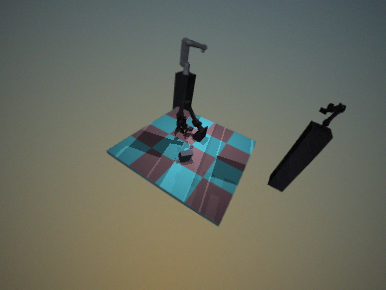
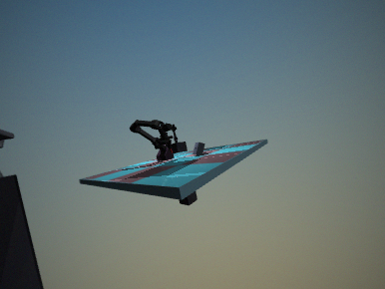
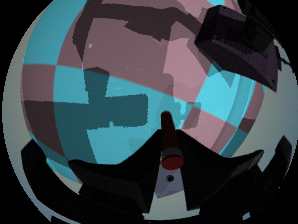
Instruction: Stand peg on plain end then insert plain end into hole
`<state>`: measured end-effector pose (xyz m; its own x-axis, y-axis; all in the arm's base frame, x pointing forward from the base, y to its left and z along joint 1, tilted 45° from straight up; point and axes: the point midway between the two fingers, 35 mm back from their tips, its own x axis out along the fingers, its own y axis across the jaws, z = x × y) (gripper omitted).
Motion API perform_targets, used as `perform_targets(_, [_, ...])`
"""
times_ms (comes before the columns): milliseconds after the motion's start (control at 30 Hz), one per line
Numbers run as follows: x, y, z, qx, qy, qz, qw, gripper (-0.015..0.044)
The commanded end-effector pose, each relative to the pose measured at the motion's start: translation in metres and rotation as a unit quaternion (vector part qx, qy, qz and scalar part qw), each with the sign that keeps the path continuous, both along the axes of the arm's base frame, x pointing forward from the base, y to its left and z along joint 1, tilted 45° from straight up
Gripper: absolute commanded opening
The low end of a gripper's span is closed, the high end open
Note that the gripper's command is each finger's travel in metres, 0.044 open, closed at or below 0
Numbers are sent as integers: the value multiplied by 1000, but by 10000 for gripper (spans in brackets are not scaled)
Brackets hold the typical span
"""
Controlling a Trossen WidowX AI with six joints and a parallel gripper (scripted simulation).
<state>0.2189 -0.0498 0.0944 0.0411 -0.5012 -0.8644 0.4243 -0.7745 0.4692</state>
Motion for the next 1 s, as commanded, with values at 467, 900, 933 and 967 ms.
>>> perform_targets(467, [17,9,-19,95,-40,-11,995,0])
perform_targets(900, [32,14,-26,156,-77,-12,985,0])
perform_targets(933, [33,14,-27,161,-80,-11,984,0])
perform_targets(967, [34,14,-27,165,-83,-11,983,0])
